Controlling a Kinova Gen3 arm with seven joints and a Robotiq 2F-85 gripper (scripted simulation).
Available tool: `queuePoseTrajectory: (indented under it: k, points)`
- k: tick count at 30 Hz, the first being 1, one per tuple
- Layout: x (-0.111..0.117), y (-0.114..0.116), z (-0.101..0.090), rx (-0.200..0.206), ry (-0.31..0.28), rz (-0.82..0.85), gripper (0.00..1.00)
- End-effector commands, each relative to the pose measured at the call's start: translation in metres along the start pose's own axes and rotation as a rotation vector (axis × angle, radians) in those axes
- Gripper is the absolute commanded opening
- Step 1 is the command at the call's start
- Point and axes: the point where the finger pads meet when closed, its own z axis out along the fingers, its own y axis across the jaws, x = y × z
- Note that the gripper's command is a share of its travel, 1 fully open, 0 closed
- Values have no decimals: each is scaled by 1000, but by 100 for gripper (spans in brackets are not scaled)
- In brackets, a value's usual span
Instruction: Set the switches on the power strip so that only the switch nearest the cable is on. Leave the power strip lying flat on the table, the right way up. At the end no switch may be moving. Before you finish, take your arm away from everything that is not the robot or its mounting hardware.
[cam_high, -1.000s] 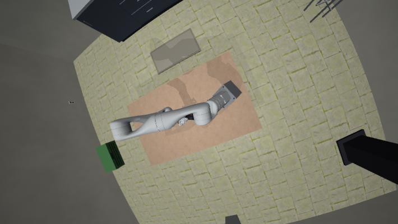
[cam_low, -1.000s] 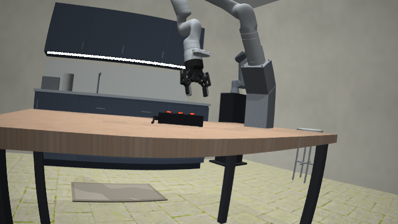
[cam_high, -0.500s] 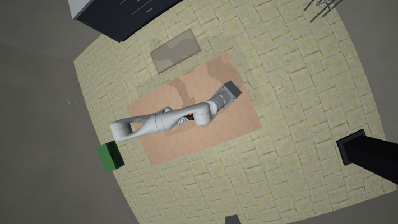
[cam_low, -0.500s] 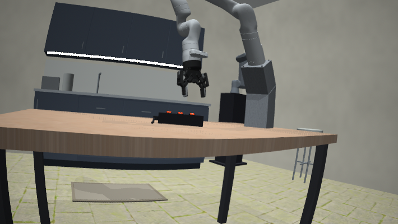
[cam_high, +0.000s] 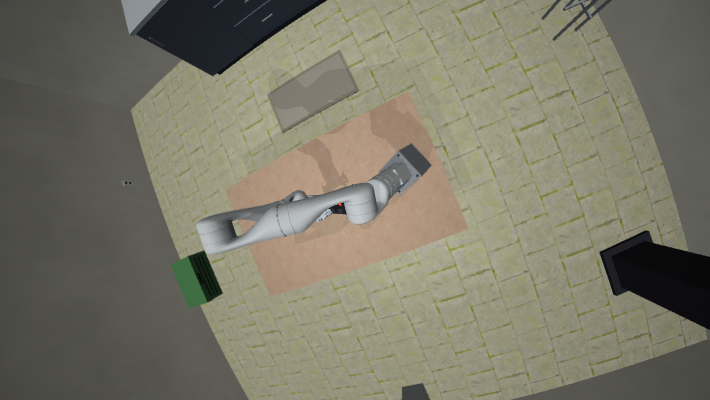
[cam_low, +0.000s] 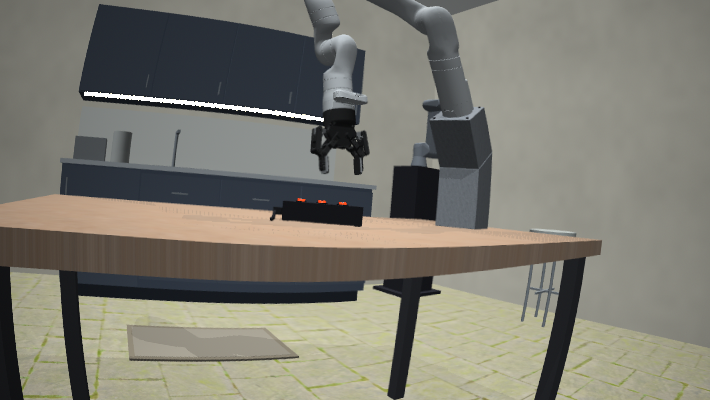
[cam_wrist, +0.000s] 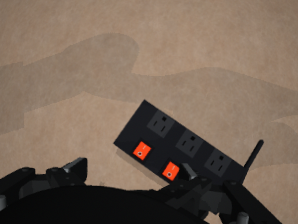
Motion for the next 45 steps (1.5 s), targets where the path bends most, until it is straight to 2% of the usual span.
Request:
queuePoseTrajectory:
  k: [1,45]
  points:
    - [-1,1,0,-2,-4,2,100]
    - [-30,17,-4,-39,-91,122,100]
